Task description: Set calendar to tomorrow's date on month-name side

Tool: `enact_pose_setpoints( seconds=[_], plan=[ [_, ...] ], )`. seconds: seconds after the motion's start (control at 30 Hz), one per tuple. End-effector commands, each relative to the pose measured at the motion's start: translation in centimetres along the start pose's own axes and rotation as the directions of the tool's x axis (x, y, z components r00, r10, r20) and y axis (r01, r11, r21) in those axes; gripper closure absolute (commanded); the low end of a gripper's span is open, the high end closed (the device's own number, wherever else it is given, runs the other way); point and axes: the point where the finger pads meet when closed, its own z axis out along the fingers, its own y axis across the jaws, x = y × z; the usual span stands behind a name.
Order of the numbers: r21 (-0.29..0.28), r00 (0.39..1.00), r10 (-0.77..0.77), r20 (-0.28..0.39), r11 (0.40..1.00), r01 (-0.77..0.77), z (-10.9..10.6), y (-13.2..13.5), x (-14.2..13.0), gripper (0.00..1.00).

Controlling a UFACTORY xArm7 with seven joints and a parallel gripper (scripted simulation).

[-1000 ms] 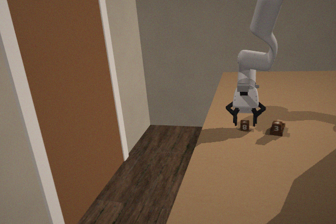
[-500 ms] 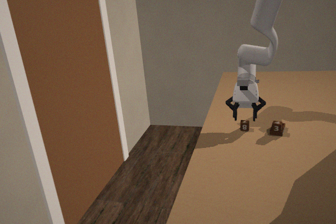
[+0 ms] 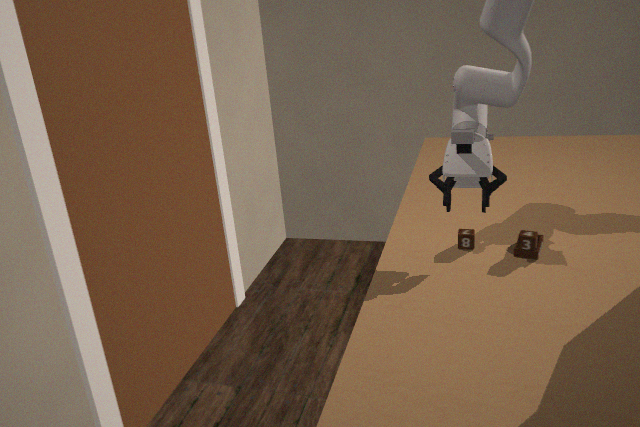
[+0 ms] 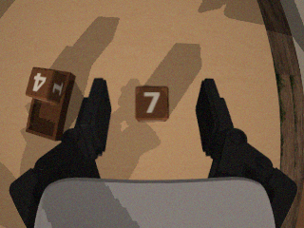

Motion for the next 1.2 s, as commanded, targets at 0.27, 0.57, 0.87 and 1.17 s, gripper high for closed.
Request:
enact_pose_setpoints(
  seconds=[0.27,0.57,0.87,1.17],
  plan=[
    [-0.001,1.000,-0.002,0.002,1.000,0.002,-0.41,0.09,0.51,0.29],
    [0.001,0.982,0.000,0.191,1.000,0.000,-0.27,0.11,0.83,0.29],
    [-0.001,0.970,-0.001,0.243,1.000,0.002,-0.34,0.09,0.98,0.29],
    [0.001,0.899,0.000,0.437,1.000,0.000,-0.15,0.07,1.32,0.29]
  ],
)
